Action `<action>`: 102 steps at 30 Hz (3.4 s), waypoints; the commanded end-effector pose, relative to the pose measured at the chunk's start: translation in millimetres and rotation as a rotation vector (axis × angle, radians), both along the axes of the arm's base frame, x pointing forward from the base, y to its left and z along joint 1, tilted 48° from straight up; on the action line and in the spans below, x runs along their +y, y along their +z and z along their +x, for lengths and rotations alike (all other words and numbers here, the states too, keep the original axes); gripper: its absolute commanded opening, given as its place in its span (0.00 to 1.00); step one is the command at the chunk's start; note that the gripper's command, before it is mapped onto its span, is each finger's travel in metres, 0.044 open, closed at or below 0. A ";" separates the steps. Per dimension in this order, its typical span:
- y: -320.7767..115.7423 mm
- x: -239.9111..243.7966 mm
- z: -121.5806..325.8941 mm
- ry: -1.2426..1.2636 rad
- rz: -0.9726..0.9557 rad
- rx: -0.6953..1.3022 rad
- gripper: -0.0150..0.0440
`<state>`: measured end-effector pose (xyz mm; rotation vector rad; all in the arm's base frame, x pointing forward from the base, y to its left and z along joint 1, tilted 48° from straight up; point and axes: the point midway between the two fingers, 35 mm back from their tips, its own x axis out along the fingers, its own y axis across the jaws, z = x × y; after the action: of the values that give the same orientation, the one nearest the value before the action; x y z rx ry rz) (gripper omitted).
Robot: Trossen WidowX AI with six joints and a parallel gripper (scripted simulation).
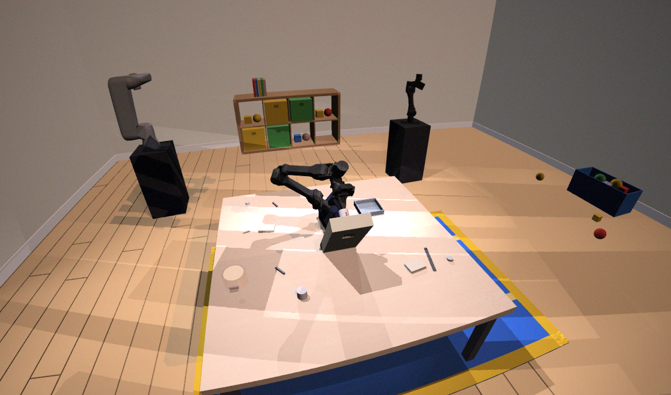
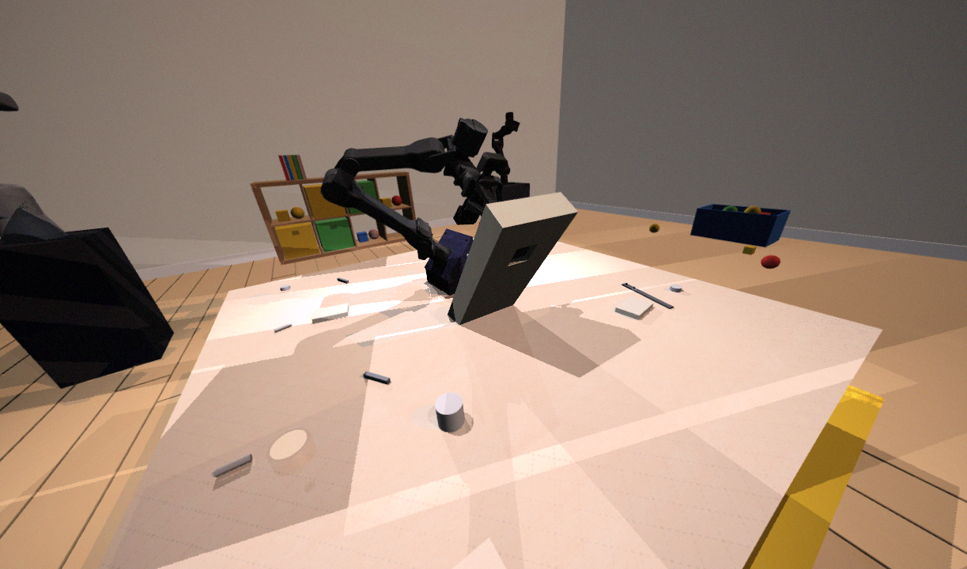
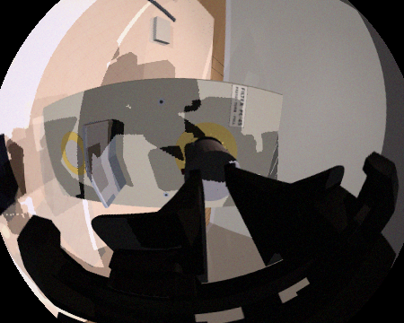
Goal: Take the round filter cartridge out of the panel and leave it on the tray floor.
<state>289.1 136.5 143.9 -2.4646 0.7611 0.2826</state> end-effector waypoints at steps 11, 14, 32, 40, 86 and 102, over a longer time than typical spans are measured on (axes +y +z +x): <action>-15.8 -19.4 -16.2 -0.003 0.008 -0.017 0.25; -21.9 -25.6 -20.6 -0.003 0.008 -0.017 0.25; -39.9 -43.1 -33.4 -0.003 0.006 -0.011 0.43; -39.9 -43.1 -33.4 -0.003 0.006 -0.011 0.43; -9.3 -1.0 -24.5 -0.689 0.905 -0.469 0.77; -30.6 -27.9 -40.3 -1.041 1.221 -0.811 0.77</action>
<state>267.7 141.9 142.4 -1.2697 0.9031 -0.1728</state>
